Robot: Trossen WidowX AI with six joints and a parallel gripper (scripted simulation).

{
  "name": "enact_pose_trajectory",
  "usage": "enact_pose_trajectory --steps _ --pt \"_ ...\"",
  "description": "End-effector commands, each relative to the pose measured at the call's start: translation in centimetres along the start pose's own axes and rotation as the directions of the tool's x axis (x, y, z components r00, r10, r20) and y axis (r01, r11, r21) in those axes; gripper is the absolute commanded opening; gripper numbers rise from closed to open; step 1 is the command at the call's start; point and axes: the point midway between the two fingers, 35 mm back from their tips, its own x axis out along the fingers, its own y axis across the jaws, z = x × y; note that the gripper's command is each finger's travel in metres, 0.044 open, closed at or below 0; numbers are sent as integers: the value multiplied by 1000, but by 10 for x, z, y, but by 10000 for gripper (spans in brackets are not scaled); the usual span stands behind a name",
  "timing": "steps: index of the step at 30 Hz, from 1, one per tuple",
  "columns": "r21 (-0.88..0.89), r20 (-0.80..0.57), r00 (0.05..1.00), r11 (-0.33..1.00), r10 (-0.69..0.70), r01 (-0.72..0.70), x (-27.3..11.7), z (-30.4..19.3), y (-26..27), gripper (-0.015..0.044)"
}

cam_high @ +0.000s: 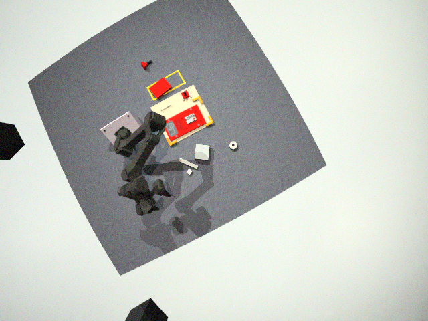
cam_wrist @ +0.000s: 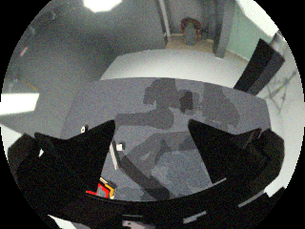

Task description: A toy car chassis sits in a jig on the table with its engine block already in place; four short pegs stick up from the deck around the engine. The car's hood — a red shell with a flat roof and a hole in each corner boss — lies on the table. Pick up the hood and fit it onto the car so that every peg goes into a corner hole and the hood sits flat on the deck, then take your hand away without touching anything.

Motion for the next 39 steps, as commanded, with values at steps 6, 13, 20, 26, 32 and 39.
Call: enact_pose_trajectory --steps 6,13,20,26,32,39 --pt "61 44 997 996 64 -67 4 10 0 440" --pt "209 132 972 953 193 -218 18 28 -1 440" --pt "361 191 936 866 294 -346 40 39 0 440" --pt "485 212 907 766 364 -421 66 41 6 440" --pt "599 202 880 657 430 -458 95 36 21 440" --pt "714 149 846 536 512 -451 130 22 54 440"
